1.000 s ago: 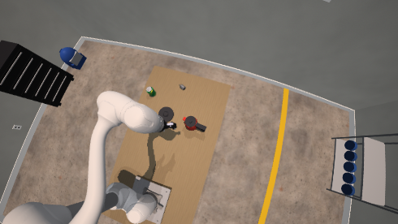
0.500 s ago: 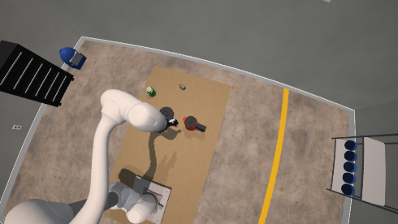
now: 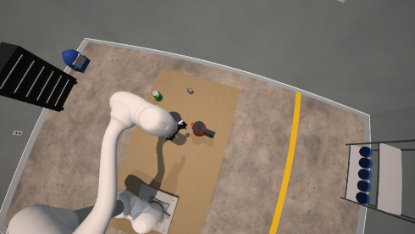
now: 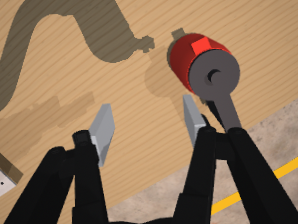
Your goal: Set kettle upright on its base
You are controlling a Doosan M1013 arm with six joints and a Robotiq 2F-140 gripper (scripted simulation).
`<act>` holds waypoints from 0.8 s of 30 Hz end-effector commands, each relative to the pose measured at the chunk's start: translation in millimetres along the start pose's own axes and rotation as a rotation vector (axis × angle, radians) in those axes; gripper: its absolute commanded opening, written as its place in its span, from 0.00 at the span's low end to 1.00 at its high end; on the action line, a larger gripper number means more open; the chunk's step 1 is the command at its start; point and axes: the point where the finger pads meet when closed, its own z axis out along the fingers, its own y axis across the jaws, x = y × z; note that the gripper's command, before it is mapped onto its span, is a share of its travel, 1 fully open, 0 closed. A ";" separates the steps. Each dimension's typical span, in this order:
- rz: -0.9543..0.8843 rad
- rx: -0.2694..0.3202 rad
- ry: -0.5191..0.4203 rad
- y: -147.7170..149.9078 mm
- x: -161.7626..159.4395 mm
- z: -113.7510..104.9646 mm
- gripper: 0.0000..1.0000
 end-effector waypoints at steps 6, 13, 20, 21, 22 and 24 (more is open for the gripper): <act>-0.245 0.003 0.005 10.4 -4.4 3.4 0.52; -0.431 0.005 0.006 18.3 -8.1 6.8 0.52; -0.656 0.006 0.009 27.8 -12.6 11.0 0.52; -0.689 0.007 0.009 29.1 -13.3 11.6 0.52; -0.721 0.007 0.010 30.5 -14.0 12.3 0.52; -0.721 0.007 0.010 30.5 -14.0 12.3 0.52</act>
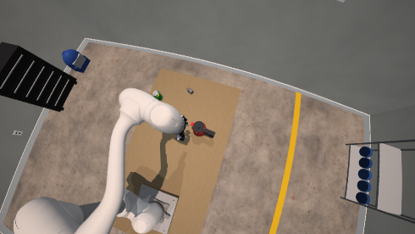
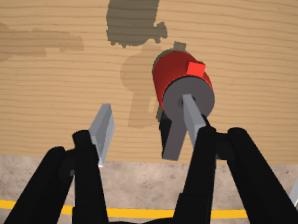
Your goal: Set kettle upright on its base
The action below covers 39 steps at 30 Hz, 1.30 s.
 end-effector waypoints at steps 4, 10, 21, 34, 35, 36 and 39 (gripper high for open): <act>-0.188 -0.002 0.007 3.9 -7.7 2.4 0.52; -0.388 -0.002 0.009 7.7 -16.3 6.3 0.52; -0.690 -0.002 0.013 13.3 -29.4 12.4 0.52; -1.054 -0.005 0.018 19.6 -45.4 20.0 0.52; -1.086 -0.005 0.018 20.1 -46.9 20.7 0.52; -1.119 -0.005 0.019 20.7 -48.3 21.4 0.52; -1.215 -0.007 0.020 22.2 -52.6 23.4 0.52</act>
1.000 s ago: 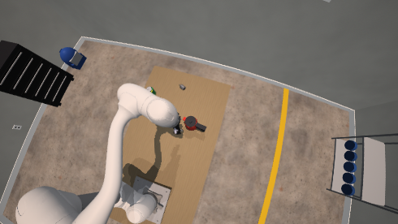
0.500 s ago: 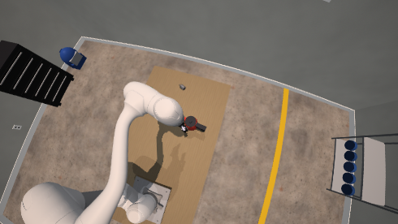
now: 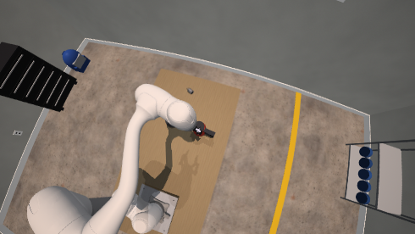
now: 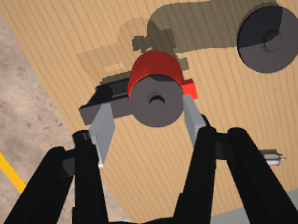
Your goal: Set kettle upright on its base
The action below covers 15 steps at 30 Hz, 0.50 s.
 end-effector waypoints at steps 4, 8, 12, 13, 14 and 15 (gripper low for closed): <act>-0.226 -0.006 0.001 -7.3 -7.9 3.6 0.52; -0.349 -0.007 0.002 -11.5 -12.0 6.2 0.52; -0.409 -0.008 0.002 -13.5 -14.1 7.5 0.52; -0.438 -0.008 0.002 -14.5 -15.1 8.2 0.52; -0.468 -0.008 0.002 -15.5 -16.0 8.8 0.52; -0.497 -0.009 0.003 -16.5 -17.0 9.4 0.52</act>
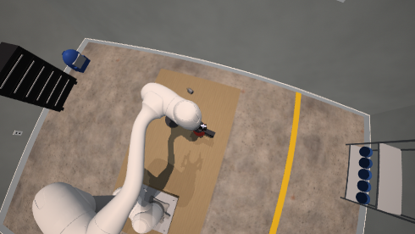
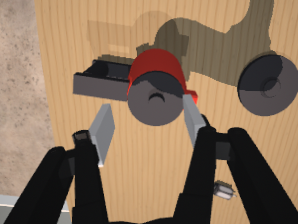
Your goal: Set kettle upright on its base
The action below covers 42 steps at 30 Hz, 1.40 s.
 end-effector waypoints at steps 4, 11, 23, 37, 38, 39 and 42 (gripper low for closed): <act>-0.192 -0.005 -0.002 -8.5 -3.4 3.0 0.52; -0.380 -0.008 -0.001 -17.0 -6.4 7.2 0.52; -0.622 -0.011 -0.002 -28.1 -10.0 12.6 0.52; -0.863 -0.014 -0.003 -39.3 -13.5 18.2 0.52; -0.881 -0.014 -0.003 -40.1 -13.7 18.6 0.52; -0.898 -0.014 -0.004 -40.9 -13.9 19.0 0.52; -0.947 -0.015 -0.004 -43.2 -14.6 20.2 0.52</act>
